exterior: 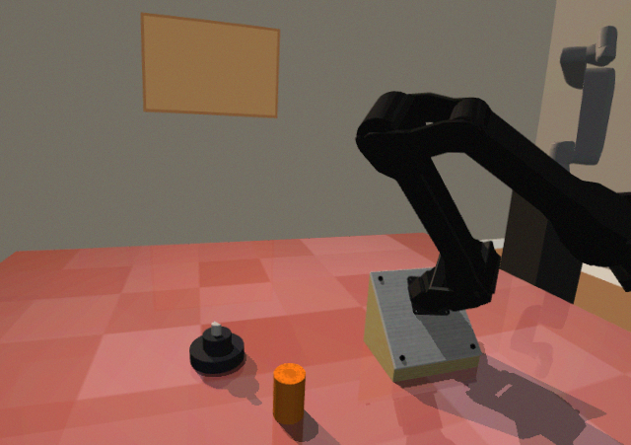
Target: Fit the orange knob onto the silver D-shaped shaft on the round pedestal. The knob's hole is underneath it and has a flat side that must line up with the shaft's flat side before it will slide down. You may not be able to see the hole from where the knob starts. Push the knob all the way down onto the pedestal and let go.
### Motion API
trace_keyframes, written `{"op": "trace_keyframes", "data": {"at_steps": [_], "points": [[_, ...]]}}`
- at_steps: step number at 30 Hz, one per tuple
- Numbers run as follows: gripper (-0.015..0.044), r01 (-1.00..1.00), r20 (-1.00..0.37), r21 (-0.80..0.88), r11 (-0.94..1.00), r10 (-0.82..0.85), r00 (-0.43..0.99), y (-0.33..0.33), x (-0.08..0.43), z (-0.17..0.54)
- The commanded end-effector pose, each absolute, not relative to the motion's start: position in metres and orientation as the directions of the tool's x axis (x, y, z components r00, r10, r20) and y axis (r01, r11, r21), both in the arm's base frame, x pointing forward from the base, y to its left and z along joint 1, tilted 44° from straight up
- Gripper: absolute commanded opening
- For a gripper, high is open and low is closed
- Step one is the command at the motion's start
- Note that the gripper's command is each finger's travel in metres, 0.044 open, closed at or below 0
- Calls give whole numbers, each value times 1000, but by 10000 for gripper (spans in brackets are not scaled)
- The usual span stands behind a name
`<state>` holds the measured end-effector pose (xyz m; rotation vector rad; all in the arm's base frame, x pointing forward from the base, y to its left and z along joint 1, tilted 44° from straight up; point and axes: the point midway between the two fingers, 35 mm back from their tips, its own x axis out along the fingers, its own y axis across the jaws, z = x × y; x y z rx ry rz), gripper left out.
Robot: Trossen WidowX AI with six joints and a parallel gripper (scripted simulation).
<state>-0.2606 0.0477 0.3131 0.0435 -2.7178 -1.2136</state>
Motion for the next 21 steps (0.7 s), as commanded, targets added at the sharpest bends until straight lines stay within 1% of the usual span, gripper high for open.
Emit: {"op": "trace_keyframes", "data": {"at_steps": [1, 2, 5, 11, 16, 21], "points": [[426, 40, 138, 742, 669, -93, -986, 48, -261, 313], [440, 42, 136, 743, 668, -89, -987, 49, -261, 313], [440, 66, 111, 761, 645, -28, -993, 66, -260, 310], [440, 129, -7, 833, 539, 243, -970, 145, -243, 296], [440, 131, -109, 877, 463, 457, -883, 209, -207, 283], [440, 103, -213, 897, 430, 624, -752, 260, -156, 269]]}}
